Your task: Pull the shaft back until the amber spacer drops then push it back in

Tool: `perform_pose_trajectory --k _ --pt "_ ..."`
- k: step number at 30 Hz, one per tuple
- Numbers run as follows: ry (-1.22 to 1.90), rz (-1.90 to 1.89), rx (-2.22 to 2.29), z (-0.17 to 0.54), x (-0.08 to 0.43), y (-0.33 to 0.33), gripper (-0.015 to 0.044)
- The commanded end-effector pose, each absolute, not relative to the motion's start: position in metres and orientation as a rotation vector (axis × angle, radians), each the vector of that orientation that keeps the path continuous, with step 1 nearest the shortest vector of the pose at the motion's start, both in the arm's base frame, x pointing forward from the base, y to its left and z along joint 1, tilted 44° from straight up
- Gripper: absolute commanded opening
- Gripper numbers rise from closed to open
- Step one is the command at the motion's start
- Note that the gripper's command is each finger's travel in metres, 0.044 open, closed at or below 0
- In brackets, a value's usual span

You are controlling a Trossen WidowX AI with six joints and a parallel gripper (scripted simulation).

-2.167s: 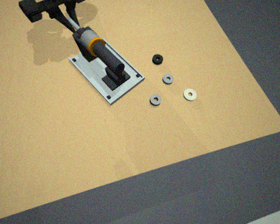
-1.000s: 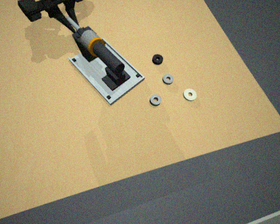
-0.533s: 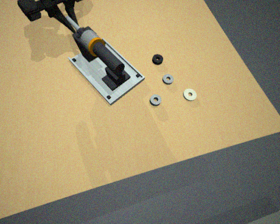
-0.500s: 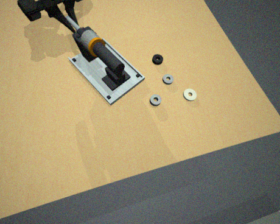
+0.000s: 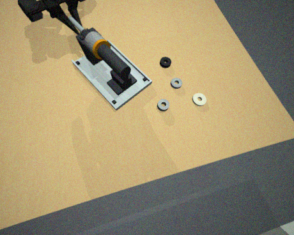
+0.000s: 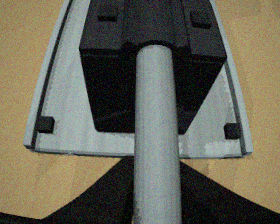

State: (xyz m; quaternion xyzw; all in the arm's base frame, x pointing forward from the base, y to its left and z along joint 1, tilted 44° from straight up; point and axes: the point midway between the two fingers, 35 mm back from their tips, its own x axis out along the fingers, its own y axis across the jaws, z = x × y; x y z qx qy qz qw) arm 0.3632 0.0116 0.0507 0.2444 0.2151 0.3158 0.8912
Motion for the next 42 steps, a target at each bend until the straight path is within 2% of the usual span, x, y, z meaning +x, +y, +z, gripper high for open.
perform_pose_trajectory --k 1,42 --pt "0.445 0.658 0.505 0.0505 0.3621 0.0114 0.0000" --pt "0.445 0.658 0.505 0.0484 0.3576 0.0101 0.0000"
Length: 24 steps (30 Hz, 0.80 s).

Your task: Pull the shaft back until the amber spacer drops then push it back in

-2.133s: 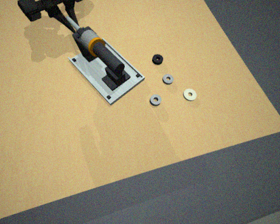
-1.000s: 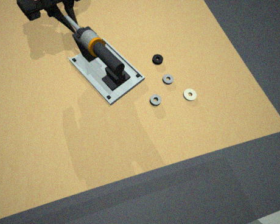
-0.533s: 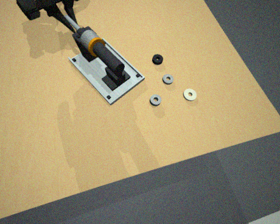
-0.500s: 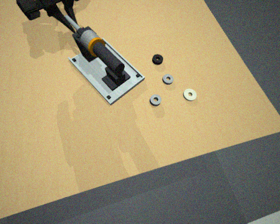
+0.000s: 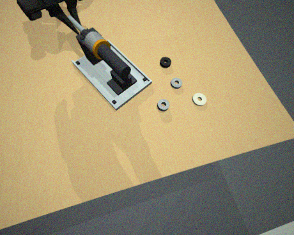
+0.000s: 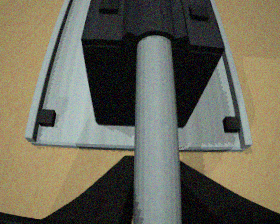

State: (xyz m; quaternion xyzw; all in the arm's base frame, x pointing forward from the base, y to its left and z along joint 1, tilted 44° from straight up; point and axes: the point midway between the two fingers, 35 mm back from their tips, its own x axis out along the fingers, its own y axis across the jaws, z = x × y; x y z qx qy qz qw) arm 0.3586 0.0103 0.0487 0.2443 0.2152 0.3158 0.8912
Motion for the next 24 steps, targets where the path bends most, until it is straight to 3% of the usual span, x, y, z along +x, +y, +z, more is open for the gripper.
perform_pose_trajectory --k 1,24 --pt "0.445 0.658 0.505 0.0484 0.3575 0.0101 0.0000" --pt "0.445 0.658 0.505 0.0472 0.3550 0.0093 0.0000"
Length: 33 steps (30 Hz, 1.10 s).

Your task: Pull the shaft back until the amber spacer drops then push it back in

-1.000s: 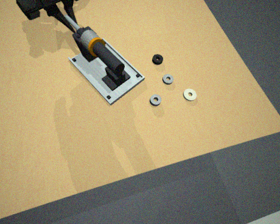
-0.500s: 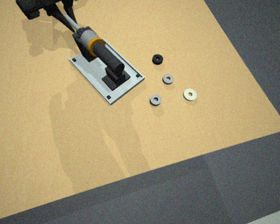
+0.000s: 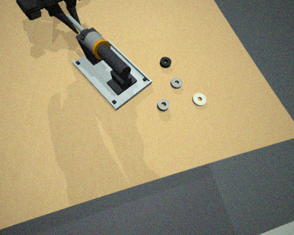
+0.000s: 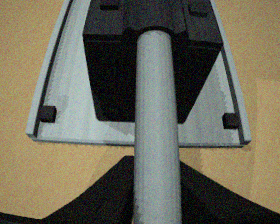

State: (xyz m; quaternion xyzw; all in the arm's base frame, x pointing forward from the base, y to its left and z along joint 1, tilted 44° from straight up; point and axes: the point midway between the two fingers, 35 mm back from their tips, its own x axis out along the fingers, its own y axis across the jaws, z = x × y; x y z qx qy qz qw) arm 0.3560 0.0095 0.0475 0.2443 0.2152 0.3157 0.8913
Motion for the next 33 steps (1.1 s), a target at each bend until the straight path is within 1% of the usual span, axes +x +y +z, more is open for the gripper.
perform_pose_trajectory --k 1,33 --pt "0.445 0.658 0.505 0.0472 0.3549 0.0093 0.0000" --pt "0.446 0.658 0.505 0.0455 0.3514 0.0082 0.0000"
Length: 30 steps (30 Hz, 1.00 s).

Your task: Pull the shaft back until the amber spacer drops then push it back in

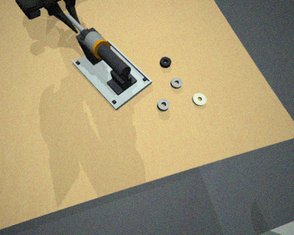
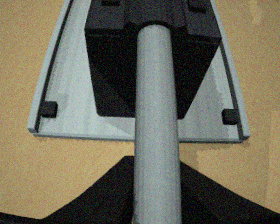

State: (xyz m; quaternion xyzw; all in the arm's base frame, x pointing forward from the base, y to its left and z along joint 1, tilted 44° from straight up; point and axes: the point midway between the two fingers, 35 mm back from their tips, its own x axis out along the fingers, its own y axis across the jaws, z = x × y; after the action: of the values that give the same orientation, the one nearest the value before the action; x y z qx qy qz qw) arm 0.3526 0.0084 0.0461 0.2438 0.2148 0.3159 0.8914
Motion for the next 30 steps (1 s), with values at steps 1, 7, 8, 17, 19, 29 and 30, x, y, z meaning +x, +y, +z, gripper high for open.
perform_pose_trajectory --k 1,7,8,17,19,29,30 --pt "0.446 0.658 0.505 0.0455 0.3513 0.0082 0.0000" --pt "0.446 0.658 0.505 0.0452 0.3507 0.0080 0.0000" --pt "0.446 0.658 0.505 0.0451 0.3505 0.0080 0.0000" --pt "0.446 0.658 0.505 0.0447 0.3496 0.0077 0.0000" --pt "0.446 0.658 0.505 0.0446 0.3494 0.0076 0.0000" --pt "0.446 0.658 0.505 0.0441 0.3483 0.0073 0.0000" --pt "0.446 0.658 0.505 0.0440 0.3482 0.0072 0.0000"
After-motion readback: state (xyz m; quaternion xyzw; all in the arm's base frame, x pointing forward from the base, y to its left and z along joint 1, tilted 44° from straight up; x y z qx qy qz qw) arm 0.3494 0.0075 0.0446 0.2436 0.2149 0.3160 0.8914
